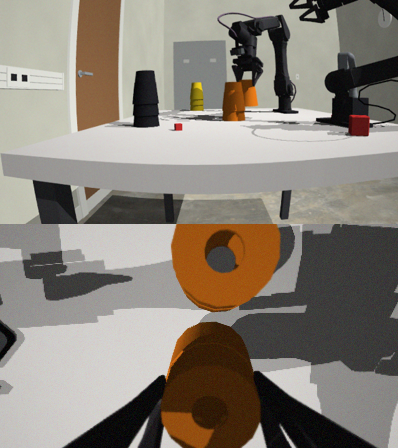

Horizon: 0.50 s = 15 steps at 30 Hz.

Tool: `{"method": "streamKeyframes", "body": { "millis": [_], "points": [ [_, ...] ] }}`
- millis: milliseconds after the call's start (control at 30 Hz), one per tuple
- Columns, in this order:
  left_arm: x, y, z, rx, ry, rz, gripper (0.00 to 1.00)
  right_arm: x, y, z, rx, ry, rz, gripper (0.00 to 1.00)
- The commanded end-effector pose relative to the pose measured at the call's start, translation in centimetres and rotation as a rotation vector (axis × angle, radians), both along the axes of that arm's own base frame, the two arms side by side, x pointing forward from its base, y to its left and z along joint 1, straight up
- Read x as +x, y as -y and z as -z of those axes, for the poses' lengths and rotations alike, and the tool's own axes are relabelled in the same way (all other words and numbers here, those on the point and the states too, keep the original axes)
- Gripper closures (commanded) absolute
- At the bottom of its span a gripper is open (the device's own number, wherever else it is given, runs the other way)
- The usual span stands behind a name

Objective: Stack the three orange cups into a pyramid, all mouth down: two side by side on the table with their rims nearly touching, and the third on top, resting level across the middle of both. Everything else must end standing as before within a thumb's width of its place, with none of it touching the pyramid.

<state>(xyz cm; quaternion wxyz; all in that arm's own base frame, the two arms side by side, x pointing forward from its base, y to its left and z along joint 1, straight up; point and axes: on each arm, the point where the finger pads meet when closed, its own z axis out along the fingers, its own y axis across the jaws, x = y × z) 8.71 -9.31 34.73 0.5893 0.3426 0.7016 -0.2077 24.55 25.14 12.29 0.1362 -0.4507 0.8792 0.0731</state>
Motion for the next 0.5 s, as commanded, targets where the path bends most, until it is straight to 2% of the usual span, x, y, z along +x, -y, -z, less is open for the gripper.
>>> {"method": "streamKeyframes", "body": {
  "millis": [0,467],
  "points": [
    [-0.24,-0.22,-1.27,-0.024,0.027,0.0,0.0,0.22,-0.71,-0.4,0.033,0.035,-0.003,1.0],
    [-0.24,-0.22,-1.27,-0.024,0.027,0.0,0.0,0.22,-0.72,-0.02,0.04,0.042,-0.003,1.0]
  ]
}}
